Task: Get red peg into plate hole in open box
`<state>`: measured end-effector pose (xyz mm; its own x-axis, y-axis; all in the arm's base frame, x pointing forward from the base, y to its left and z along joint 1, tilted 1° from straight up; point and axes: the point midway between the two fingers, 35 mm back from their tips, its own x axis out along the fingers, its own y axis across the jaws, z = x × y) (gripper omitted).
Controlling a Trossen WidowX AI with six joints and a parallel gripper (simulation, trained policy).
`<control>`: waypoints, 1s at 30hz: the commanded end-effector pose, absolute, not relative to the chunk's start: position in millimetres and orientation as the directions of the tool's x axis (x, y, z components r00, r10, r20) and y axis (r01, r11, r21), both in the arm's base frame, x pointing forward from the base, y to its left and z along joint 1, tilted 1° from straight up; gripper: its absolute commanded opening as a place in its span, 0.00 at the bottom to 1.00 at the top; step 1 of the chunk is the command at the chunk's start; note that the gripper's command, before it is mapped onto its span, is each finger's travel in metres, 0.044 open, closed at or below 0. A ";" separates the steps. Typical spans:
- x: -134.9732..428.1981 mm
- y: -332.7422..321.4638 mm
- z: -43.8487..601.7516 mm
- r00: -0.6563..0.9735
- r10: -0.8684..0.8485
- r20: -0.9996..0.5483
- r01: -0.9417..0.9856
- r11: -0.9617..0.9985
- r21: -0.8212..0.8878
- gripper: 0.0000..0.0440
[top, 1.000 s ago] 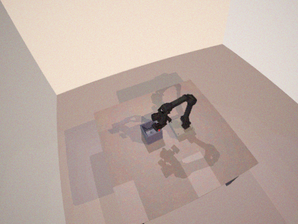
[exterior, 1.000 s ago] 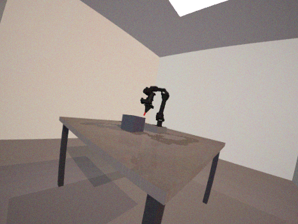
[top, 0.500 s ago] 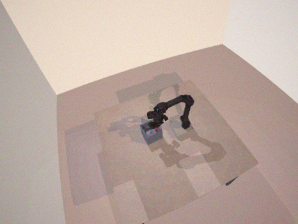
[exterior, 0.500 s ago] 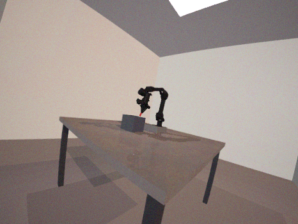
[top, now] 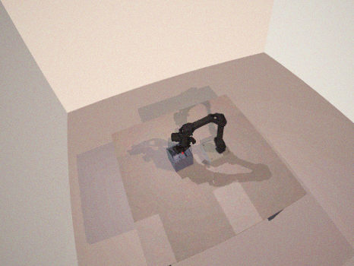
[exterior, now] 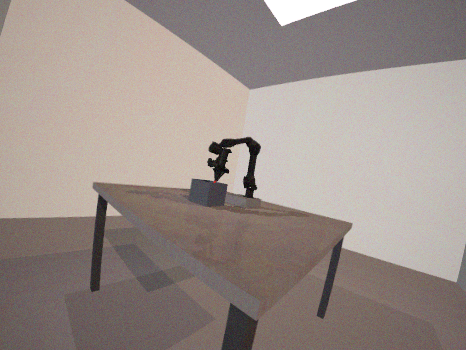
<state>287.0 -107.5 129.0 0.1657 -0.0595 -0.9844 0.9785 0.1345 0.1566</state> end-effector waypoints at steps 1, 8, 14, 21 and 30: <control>290.1 -111.2 118.9 0.161 -0.051 -0.986 0.978 0.140 0.153 0.00; 297.9 -118.2 103.9 0.164 -0.041 -0.986 0.977 0.148 0.156 0.00; 303.2 -122.6 89.7 0.161 -0.033 -0.986 0.974 0.165 0.154 0.00; 309.3 -124.1 71.4 0.154 -0.022 -0.988 0.969 0.198 0.147 0.00; 312.2 -126.4 59.4 0.118 -0.019 -0.993 0.966 0.236 0.110 0.22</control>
